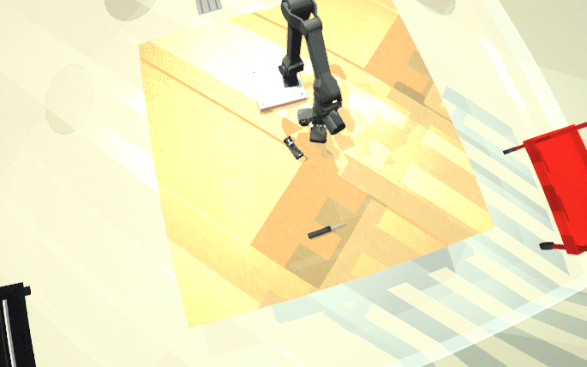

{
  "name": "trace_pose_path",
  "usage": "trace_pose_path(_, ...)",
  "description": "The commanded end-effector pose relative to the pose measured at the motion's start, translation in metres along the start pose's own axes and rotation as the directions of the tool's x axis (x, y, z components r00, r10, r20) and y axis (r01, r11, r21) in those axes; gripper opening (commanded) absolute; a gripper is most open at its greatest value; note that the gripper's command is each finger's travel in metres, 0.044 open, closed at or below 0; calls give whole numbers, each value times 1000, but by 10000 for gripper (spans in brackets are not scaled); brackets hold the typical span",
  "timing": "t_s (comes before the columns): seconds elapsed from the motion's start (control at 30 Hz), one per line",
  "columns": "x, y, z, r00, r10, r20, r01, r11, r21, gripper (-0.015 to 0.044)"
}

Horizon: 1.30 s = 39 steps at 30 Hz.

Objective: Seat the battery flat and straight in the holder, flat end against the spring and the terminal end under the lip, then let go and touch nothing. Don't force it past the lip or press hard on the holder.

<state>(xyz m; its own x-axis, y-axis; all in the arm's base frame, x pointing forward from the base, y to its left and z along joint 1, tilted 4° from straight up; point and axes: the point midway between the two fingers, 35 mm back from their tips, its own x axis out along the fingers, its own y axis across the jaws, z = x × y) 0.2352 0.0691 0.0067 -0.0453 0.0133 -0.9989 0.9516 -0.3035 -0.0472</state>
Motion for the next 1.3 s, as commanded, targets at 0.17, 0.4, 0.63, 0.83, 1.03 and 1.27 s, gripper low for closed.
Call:
trace_pose_path(0.17,4,-2,0,1000,-7,0,7,1000,5,99)
trace_pose_path(0.4,4,-2,0,1000,-7,0,7,1000,5,69)
trace_pose_path(0.63,-35,0,0,1000,-6,0,6,1000,5,69)
trace_pose_path(0.83,-47,0,1,1000,-6,0,6,1000,13,69)
trace_pose_path(1.03,-57,35,21,1000,-1,3,0,965,262,69)
trace_pose_path(1.27,-68,76,57,1000,0,7,-4,824,566,69)
